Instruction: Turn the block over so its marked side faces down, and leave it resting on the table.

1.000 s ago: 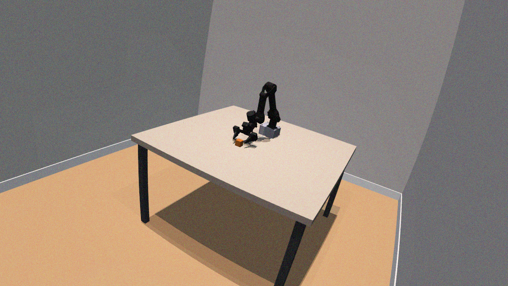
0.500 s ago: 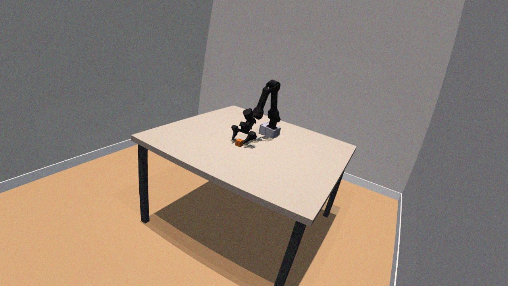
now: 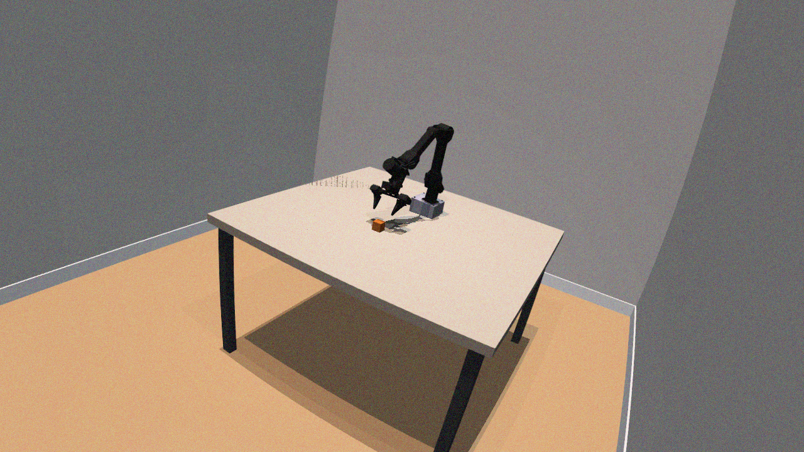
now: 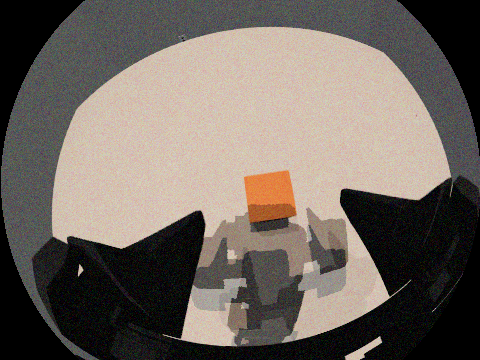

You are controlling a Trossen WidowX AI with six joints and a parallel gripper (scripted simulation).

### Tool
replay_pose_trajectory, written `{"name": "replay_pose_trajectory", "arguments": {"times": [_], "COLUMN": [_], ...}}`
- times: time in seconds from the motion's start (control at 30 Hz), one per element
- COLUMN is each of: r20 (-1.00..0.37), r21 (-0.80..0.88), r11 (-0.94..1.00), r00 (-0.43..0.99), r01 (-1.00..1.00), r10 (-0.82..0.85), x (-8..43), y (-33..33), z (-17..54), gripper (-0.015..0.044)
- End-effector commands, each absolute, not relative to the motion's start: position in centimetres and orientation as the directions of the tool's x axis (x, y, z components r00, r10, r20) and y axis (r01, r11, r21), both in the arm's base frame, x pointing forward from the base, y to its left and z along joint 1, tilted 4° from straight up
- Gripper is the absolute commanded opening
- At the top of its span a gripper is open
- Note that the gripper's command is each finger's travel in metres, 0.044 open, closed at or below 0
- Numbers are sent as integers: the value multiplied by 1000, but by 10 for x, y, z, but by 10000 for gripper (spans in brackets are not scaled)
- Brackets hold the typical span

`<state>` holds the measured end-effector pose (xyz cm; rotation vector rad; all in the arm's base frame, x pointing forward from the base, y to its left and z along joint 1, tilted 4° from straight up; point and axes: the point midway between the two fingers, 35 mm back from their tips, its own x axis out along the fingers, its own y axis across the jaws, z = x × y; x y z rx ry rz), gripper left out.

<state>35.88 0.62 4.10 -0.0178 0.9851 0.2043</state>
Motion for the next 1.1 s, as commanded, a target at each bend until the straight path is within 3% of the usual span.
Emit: {"name": "replay_pose_trajectory", "arguments": {"times": [0.0,0.13,0.63,1.07], "r20": [-842,-866,-997,-997], "r21": [70,73,70,70], "r11": [980,982,981,981], "r00": [517,477,31,10], "r01": [-184,-176,-180,-183], "r10": [157,150,77,73], "x": [354,359,391,392], "y": [5,5,9,11], "z": [53,53,74,40], "gripper": [440,440,440,440]}}
